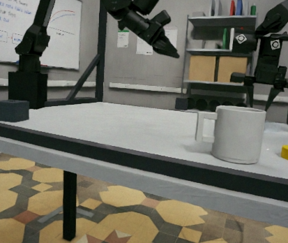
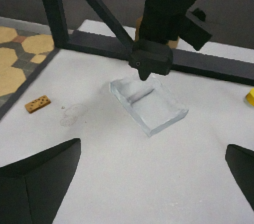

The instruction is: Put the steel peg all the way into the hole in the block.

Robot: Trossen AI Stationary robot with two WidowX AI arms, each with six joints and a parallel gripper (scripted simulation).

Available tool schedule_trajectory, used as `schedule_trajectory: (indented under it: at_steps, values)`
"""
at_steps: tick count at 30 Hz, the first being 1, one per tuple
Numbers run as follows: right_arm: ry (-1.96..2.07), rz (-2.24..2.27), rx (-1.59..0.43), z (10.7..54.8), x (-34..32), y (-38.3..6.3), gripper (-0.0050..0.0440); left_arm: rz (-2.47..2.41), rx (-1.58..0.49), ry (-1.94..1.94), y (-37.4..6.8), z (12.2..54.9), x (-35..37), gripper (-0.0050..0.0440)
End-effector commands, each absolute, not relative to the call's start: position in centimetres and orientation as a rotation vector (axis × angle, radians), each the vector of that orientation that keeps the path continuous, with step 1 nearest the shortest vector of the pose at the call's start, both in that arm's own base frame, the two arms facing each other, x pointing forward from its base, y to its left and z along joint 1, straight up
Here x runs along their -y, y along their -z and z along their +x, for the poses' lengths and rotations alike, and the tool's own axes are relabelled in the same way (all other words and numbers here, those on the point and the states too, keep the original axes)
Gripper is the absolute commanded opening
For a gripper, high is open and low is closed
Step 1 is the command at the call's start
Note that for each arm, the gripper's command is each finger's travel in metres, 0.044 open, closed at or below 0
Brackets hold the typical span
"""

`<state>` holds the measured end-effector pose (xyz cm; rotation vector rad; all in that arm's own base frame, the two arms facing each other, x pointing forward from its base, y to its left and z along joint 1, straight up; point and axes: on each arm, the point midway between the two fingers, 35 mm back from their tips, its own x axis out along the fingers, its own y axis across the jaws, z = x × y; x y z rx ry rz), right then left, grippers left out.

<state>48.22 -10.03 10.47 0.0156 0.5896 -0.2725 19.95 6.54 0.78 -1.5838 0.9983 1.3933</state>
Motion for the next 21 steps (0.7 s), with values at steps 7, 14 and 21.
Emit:
schedule_trajectory:
  at_steps: [7,14,21]
  values:
    - [0.267,0.06,-0.515,48.3,13.9,-14.1,0.044,-1.849,-0.683,-1.761,0.6,19.3,-6.9,0.018]
    - [0.266,0.069,-0.513,48.3,14.5,-14.1,0.044,-1.98,-0.469,-1.944,1.4,18.9,-7.3,0.018]
    - [0.265,0.069,-0.517,48.2,14.4,-13.9,0.044,-2.063,-0.301,-2.057,1.8,18.7,-7.5,0.018]
